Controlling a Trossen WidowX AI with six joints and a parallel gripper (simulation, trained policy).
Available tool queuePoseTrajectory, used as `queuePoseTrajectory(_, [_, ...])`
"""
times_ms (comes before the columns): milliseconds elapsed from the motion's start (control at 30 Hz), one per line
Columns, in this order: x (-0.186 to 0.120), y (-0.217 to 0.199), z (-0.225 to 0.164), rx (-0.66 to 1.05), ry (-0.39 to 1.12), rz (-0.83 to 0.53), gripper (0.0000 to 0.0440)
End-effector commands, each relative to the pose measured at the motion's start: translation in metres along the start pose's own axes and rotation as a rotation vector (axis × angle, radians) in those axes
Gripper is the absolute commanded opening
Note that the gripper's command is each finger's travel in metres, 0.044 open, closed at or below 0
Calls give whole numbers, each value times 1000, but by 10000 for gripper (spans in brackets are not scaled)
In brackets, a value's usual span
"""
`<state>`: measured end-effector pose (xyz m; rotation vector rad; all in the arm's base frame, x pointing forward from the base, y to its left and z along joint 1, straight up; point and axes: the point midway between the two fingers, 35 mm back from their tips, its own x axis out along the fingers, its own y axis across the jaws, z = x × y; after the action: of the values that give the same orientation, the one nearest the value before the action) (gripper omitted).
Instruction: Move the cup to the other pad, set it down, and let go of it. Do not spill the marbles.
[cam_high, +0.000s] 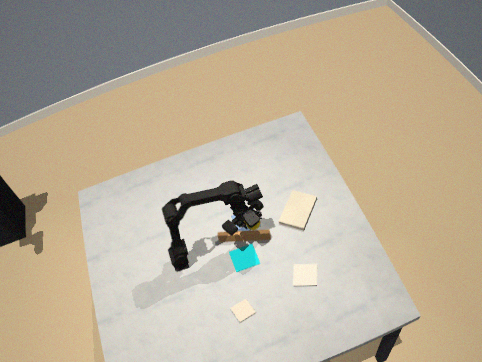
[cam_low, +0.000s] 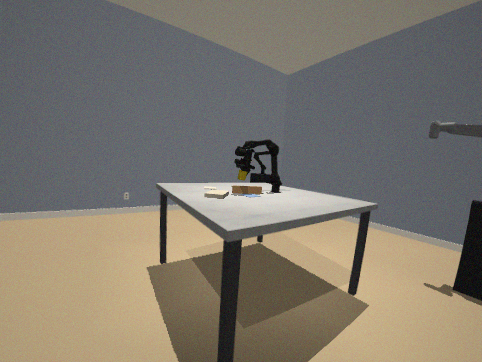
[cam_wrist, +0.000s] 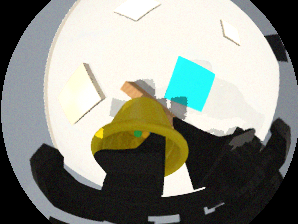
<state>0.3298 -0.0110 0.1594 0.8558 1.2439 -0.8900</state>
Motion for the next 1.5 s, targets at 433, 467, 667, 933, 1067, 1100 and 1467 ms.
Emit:
queuePoseTrajectory(433, [14, -26, 36, 95, -40, 28, 0])
queuePoseTrajectory(467, [15, -27, 38, 100, -42, 28, 0])
queuePoseTrajectory(667, [26, -38, 44, 128, -49, 30, 0])
queuePoseTrajectory(933, [43, -52, 47, 157, -53, 28, 0])
queuePoseTrajectory(1067, [52, -59, 46, 168, -52, 26, 2])
queuePoseTrajectory(1100, [54, -60, 45, 171, -52, 25, 3])
queuePoseTrajectory(1467, [76, -82, 35, 196, -40, 3, 44])
